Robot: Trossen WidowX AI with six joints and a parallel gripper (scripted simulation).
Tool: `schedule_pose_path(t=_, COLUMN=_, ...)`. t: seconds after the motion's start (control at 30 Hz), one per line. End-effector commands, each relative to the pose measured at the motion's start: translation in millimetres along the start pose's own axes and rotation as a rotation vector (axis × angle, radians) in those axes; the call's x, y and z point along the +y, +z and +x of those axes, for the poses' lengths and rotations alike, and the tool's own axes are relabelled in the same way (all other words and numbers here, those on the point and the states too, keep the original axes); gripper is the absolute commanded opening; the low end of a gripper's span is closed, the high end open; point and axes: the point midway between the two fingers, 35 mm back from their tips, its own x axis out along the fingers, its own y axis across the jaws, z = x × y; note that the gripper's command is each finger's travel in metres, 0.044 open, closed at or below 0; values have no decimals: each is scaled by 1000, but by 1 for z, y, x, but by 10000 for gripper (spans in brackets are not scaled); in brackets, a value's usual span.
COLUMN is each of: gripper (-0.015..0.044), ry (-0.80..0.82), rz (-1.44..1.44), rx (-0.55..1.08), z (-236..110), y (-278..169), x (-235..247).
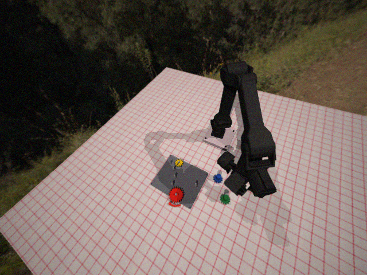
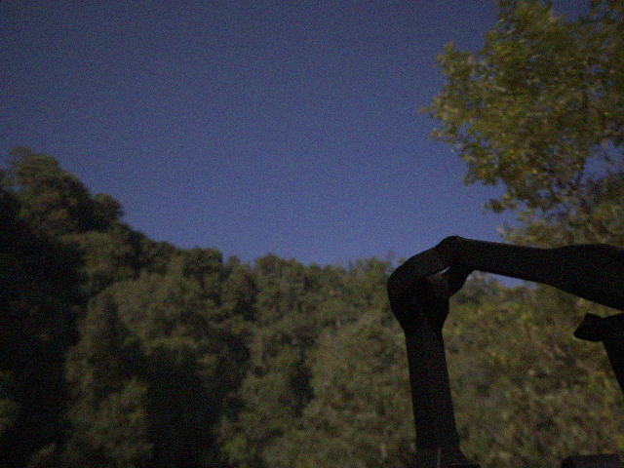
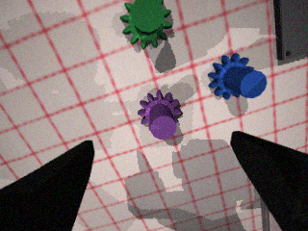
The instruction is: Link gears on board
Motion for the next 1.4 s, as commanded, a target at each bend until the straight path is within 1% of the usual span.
schedule_pose_path(t=0.0, gripper=440, ry=-13, rz=6, rx=14, z=9, y=-2, x=-2)
schedule_pose_path(t=0.63, gripper=440, ry=-13, rz=6, rx=14, z=35, y=-2, x=-2)
schedule_pose_path(t=0.9, gripper=440, ry=-13, rz=6, rx=14, z=36, y=-3, x=-2)
schedule_pose_path(t=1.33, gripper=99, ry=-13, rz=6, rx=14, z=36, y=-3, x=-2)
schedule_pose_path(t=1.37, gripper=92, ry=-13, rz=6, rx=14, z=36, y=-3, x=-2)
